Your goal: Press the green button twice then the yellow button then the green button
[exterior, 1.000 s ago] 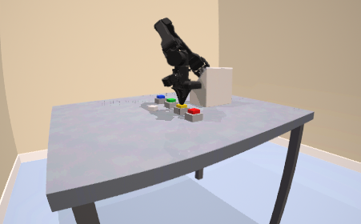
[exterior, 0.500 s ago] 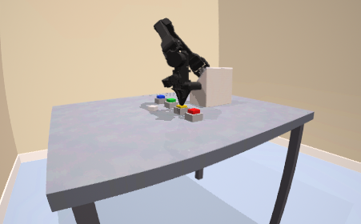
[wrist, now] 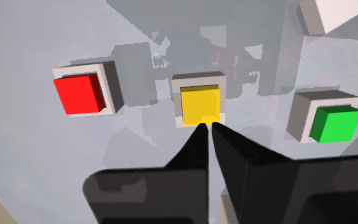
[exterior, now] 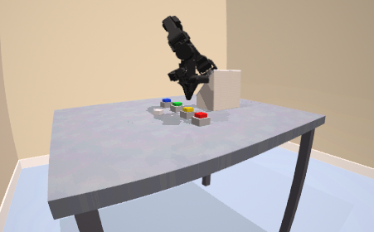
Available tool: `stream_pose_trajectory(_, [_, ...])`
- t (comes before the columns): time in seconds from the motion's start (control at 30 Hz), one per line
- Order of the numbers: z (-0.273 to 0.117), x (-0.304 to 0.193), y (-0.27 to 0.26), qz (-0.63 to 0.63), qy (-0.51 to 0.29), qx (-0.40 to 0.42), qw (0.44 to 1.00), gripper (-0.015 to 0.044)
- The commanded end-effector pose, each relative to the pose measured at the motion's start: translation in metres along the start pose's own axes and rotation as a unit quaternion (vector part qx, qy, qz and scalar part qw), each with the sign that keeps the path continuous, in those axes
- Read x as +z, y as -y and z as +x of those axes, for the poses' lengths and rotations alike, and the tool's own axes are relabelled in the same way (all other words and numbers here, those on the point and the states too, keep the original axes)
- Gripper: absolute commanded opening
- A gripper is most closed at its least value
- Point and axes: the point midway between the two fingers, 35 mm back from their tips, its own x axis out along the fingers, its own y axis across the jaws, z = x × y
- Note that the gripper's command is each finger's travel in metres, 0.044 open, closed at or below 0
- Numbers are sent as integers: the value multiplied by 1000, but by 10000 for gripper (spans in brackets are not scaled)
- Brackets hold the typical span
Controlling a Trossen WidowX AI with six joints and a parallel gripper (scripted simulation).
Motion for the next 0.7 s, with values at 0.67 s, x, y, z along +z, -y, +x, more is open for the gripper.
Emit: stream_pose_trajectory(0.67, [-54, -29, 128, 1, 4, 2, 1000, 20])
